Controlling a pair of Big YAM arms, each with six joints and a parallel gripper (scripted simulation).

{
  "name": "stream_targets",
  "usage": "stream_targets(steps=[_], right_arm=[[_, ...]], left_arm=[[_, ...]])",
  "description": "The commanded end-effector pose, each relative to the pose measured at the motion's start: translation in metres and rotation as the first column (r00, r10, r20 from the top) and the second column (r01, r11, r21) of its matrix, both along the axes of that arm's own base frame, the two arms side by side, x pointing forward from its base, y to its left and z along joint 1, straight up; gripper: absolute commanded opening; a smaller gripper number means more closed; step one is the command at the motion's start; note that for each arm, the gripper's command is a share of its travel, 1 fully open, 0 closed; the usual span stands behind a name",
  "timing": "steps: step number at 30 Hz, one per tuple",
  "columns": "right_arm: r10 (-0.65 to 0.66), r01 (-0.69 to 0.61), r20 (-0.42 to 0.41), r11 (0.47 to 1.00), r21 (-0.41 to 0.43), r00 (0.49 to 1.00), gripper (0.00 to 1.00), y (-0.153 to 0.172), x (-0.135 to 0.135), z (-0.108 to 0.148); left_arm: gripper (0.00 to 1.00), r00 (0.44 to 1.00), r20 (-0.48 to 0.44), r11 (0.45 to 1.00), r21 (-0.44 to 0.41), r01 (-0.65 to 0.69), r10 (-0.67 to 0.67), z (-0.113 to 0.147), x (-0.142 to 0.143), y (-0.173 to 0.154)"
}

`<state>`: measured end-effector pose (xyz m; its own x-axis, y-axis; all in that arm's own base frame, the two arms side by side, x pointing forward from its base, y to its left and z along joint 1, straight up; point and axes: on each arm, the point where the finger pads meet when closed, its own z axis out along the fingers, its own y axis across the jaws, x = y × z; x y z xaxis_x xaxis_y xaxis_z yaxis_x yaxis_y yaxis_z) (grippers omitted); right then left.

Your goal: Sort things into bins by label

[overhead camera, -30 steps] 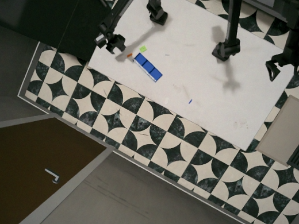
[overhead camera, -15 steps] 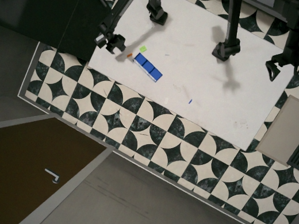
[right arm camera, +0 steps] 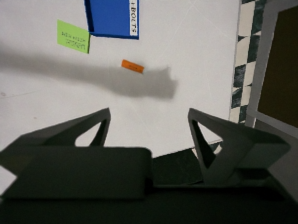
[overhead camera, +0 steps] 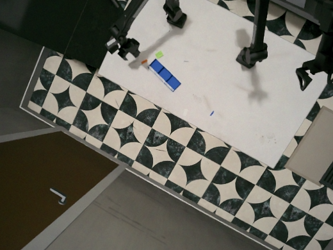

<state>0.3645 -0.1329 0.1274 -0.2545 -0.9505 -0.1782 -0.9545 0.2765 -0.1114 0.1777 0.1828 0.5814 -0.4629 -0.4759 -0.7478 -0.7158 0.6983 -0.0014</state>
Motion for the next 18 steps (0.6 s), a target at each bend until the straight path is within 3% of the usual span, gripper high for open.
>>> stream_targets(steps=[1,2,3,11,13,15,18], right_arm=[[0.0,0.0,0.0,1.0,0.0,1.0,1.0,0.0,0.0,0.0],[0.0,0.0,0.0,1.0,0.0,1.0,1.0,0.0,0.0,0.0],[0.001,0.001,0.062,1.0,-0.028,0.998,1.0,-0.008,0.017,0.039],[0.001,0.001,0.064,1.0,-0.029,0.998,1.0,-0.006,0.014,0.1],[0.0,0.0,0.034,1.0,-0.016,0.999,1.0,-0.008,0.017,0.089],[-0.097,0.098,0.039,0.995,-0.015,0.995,1.0,0.013,0.017,0.102],[-0.12,0.121,0.03,0.993,-0.009,0.992,1.0,0.019,0.019,0.102]], left_arm=[[1.0,1.0,0.029,0.999,0.031,0.012,-0.013,0.021,-0.005,-0.011],[1.0,1.0,0.029,0.999,0.031,0.012,-0.013,0.021,-0.005,-0.011],[1.0,1.0,0.029,0.999,0.031,0.012,-0.013,0.021,-0.005,-0.011],[1.0,1.0,0.029,0.999,0.031,0.012,-0.013,0.021,-0.005,-0.011],[1.0,1.0,0.029,0.999,0.031,0.012,-0.013,0.021,-0.005,-0.011],[1.0,1.0,0.029,0.999,0.031,0.012,-0.013,0.021,-0.005,-0.011],[1.0,1.0,0.029,0.999,0.031,0.012,-0.013,0.021,-0.005,-0.011]])
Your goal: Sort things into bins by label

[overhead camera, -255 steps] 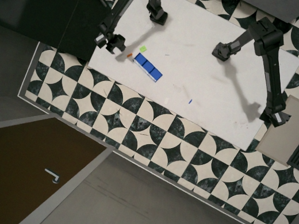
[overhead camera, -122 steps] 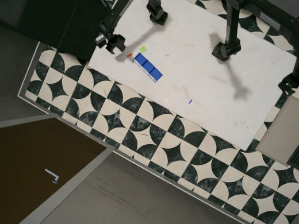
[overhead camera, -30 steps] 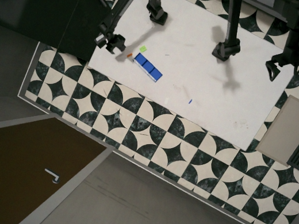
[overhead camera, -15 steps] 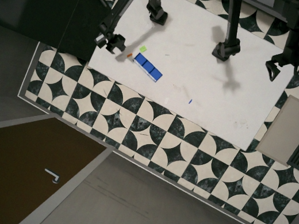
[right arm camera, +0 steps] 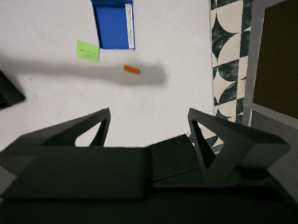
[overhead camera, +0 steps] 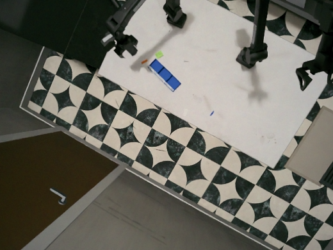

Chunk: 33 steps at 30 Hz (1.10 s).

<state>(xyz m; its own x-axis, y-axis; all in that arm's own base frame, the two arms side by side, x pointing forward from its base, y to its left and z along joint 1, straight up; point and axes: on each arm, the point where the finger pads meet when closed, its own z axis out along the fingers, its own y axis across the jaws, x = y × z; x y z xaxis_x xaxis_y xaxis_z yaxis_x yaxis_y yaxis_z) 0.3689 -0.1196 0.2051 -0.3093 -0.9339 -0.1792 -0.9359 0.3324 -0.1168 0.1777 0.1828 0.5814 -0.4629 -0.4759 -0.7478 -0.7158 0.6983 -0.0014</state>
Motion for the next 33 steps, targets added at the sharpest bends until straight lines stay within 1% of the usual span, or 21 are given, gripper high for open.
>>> stream_targets(steps=[1,3,4,5,8,9,10,11,12,14,15,17,18,20,21,24,27,28,30,32,33], right_arm=[[-0.108,0.109,-0.07,0.994,0.016,0.992,1.0,0.02,0.001,-0.008],[-0.165,0.167,-0.086,0.986,0.015,0.983,1.0,0.032,0.002,-0.008],[-0.194,0.195,-0.07,0.981,0.011,0.979,1.0,0.039,0.007,0.002],[-0.215,0.216,-0.069,0.976,0.012,0.974,1.0,0.041,0.008,0.005],[-0.263,0.265,-0.092,0.964,0.012,0.96,1.0,0.053,0.002,0.0],[-0.282,0.285,-0.094,0.959,0.011,0.955,1.0,0.053,0.002,0.0],[-0.301,0.304,-0.096,0.953,0.01,0.949,1.0,0.061,0.003,0.003],[-0.322,0.325,-0.098,0.946,0.01,0.942,1.0,0.062,0.004,0.005],[-0.343,0.346,-0.11,0.938,0.008,0.933,1.0,0.071,0.002,0.003],[-0.386,0.39,-0.122,0.921,0.005,0.914,1.0,0.073,0.001,0.0],[-0.406,0.41,-0.128,0.912,0.002,0.905,1.0,0.081,0.002,0.001],[-0.406,0.41,-0.128,0.912,0.002,0.905,1.0,0.081,0.002,0.001],[-0.457,0.461,-0.119,0.887,0.005,0.881,1.0,0.088,0.009,0.012],[-0.49,0.494,-0.124,0.869,0.002,0.863,1.0,0.091,0.008,0.009],[-0.515,0.519,-0.143,0.855,-0.007,0.845,1.0,0.1,0.004,0.006],[-0.571,0.576,-0.166,0.817,-0.023,0.804,1.0,0.112,-0.002,-0.001],[-0.622,0.627,-0.166,0.779,-0.027,0.765,1.0,0.121,0.0,0.003],[-0.638,0.642,-0.173,0.766,-0.034,0.751,1.0,0.13,-0.002,0.002],[-0.669,0.674,-0.181,0.737,-0.044,0.72,1.0,0.131,-0.005,-0.002],[-0.7,0.704,-0.18,0.708,-0.047,0.691,1.0,0.14,-0.004,0.001],[-0.7,0.704,-0.18,0.708,-0.047,0.691,1.0,0.14,-0.004,0.001]], left_arm=[[1.0,1.0,0.029,0.999,0.031,0.012,-0.013,0.021,-0.005,-0.011],[1.0,1.0,0.029,0.999,0.031,0.012,-0.013,0.021,-0.005,-0.011],[1.0,1.0,0.029,0.999,0.031,0.012,-0.013,0.021,-0.005,-0.011],[1.0,1.0,0.029,0.999,0.031,0.012,-0.013,0.021,-0.005,-0.011],[1.0,1.0,0.029,0.999,0.031,0.012,-0.013,0.021,-0.005,-0.011],[1.0,1.0,0.029,0.999,0.031,0.012,-0.013,0.021,-0.005,-0.011],[1.0,1.0,0.029,0.999,0.031,0.012,-0.013,0.021,-0.005,-0.011],[1.0,1.0,0.029,0.999,0.031,0.012,-0.013,0.021,-0.005,-0.011],[1.0,1.0,0.029,0.999,0.031,0.012,-0.013,0.021,-0.005,-0.011],[1.0,1.0,0.029,0.999,0.031,0.012,-0.013,0.021,-0.005,-0.011],[1.0,1.0,0.029,0.999,0.031,0.012,-0.013,0.021,-0.005,-0.011],[1.0,1.0,0.029,0.999,0.031,0.012,-0.013,0.021,-0.005,-0.011],[1.0,1.0,0.029,0.999,0.031,0.012,-0.013,0.021,-0.005,-0.011],[1.0,1.0,0.029,0.999,0.031,0.012,-0.013,0.021,-0.005,-0.011],[1.0,1.0,0.029,0.999,0.031,0.012,-0.013,0.021,-0.005,-0.011],[1.0,1.0,0.029,0.999,0.031,0.012,-0.013,0.021,-0.005,-0.011],[1.0,1.0,0.029,0.999,0.031,0.012,-0.013,0.021,-0.005,-0.011],[1.0,1.0,0.029,0.999,0.031,0.012,-0.013,0.021,-0.005,-0.011],[1.0,1.0,0.029,0.999,0.031,0.012,-0.013,0.021,-0.005,-0.011],[1.0,1.0,0.029,0.999,0.031,0.012,-0.013,0.021,-0.005,-0.011],[1.0,1.0,0.029,0.999,0.031,0.012,-0.013,0.021,-0.005,-0.011]])
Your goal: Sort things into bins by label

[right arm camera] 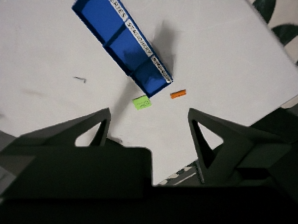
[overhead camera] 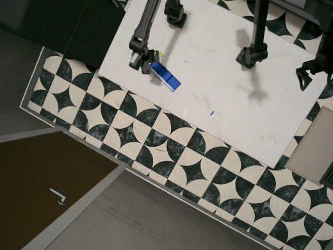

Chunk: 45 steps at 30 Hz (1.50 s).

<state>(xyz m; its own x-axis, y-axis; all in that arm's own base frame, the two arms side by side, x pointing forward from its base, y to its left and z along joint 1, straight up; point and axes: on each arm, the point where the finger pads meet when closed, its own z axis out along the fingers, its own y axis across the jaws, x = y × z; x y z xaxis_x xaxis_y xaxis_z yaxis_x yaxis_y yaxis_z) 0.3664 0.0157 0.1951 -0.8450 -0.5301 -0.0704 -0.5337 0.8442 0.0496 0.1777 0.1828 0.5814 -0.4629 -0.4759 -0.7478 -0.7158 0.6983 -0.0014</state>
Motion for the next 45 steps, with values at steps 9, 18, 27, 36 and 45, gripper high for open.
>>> stream_targets(steps=[9,18,27,36,45], right_arm=[[-0.328,0.327,-0.017,0.945,-0.033,0.945,1.0,0.041,-0.012,0.01],[-0.462,0.461,-0.023,0.886,-0.053,0.887,1.0,0.059,-0.019,0.009],[-0.581,0.578,-0.02,0.813,-0.069,0.814,1.0,0.067,-0.023,0.006],[-0.571,0.57,-0.009,0.82,-0.054,0.821,1.0,0.071,-0.019,0.012],[-0.564,0.562,-0.012,0.825,-0.058,0.826,1.0,0.066,-0.02,0.009]], left_arm=[[1.0,1.0,0.029,0.999,0.031,0.012,-0.013,0.021,-0.005,-0.011],[1.0,1.0,0.029,0.999,0.031,0.012,-0.013,0.021,-0.005,-0.011],[1.0,1.0,0.029,0.999,0.031,0.012,-0.013,0.021,-0.005,-0.011],[1.0,1.0,0.029,0.999,0.031,0.012,-0.013,0.021,-0.005,-0.011],[1.0,1.0,0.029,0.999,0.031,0.012,-0.013,0.021,-0.005,-0.011]])
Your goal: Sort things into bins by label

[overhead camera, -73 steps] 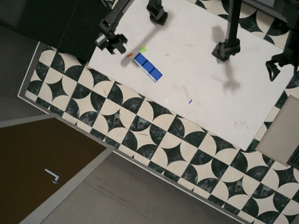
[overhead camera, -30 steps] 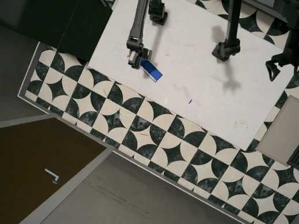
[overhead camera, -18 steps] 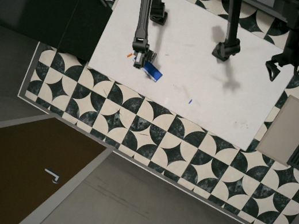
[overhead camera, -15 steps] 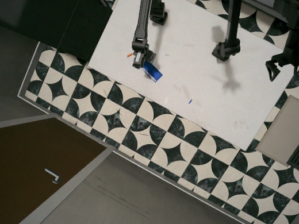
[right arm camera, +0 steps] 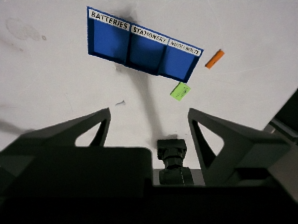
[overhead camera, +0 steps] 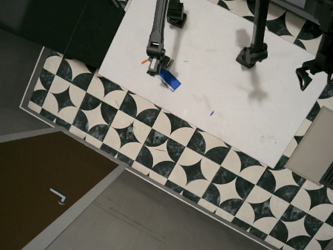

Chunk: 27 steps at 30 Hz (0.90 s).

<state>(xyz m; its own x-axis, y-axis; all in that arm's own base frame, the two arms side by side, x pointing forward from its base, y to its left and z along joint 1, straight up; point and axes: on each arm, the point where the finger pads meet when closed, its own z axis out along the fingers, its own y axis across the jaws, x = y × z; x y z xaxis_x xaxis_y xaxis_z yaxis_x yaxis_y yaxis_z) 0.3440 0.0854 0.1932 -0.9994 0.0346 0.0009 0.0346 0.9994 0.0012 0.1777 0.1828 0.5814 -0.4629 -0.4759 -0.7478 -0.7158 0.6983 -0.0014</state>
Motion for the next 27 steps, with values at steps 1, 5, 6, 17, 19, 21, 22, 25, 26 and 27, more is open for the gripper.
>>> stream_targets(steps=[1,5,6,17,19,21,22,25,26,27], right_arm=[[0.001,-0.001,0.03,1.0,0.004,1.0,1.0,-0.0034,0.002,0.011],[-0.001,0.001,0.027,1.0,0.003,1.0,1.0,-0.0046,0.0011,0.0094],[-0.001,0.001,0.027,1.0,0.003,1.0,1.0,-0.0046,0.0011,0.0094],[0.0,0.0,0.023,1.0,0.002,1.0,1.0,-0.0068,-0.0001,0.0067],[0.0,0.0,0.035,1.0,0.007,0.999,1.0,-0.0005,0.0088,0.0129],[0.0,0.0,0.025,1.0,0.003,1.0,1.0,-0.007,0.0004,0.007],[0.0,0.0,0.035,1.0,0.007,0.999,1.0,-0.0007,0.0088,0.0128],[0.0,0.0,0.035,1.0,0.007,0.999,1.0,-0.0007,0.0088,0.0128],[0.0,0.0,0.035,1.0,0.007,0.999,1.0,-0.0009,0.0088,0.0128],[0.0,0.0,0.035,1.0,0.007,0.999,1.0,-0.001,0.0089,0.0128]], left_arm=[[1.0,1.0,0.029,0.999,0.031,0.012,-0.013,0.0215,-0.0052,-0.011],[1.0,1.0,0.029,0.999,0.031,0.012,-0.013,0.0215,-0.0052,-0.011],[1.0,1.0,0.029,0.999,0.031,0.012,-0.013,0.0215,-0.0052,-0.011],[1.0,1.0,0.029,0.999,0.031,0.012,-0.013,0.0215,-0.0052,-0.011],[1.0,1.0,0.029,0.999,0.031,0.012,-0.013,0.0215,-0.0052,-0.011],[1.0,1.0,0.029,0.999,0.031,0.012,-0.013,0.0215,-0.0052,-0.011],[1.0,1.0,0.029,0.999,0.031,0.012,-0.013,0.0215,-0.0052,-0.011],[1.0,1.0,0.029,0.999,0.031,0.012,-0.013,0.0215,-0.0052,-0.011],[1.0,1.0,0.029,0.999,0.031,0.012,-0.013,0.0215,-0.0052,-0.011],[1.0,1.0,0.029,0.999,0.031,0.012,-0.013,0.0215,-0.0052,-0.011]])
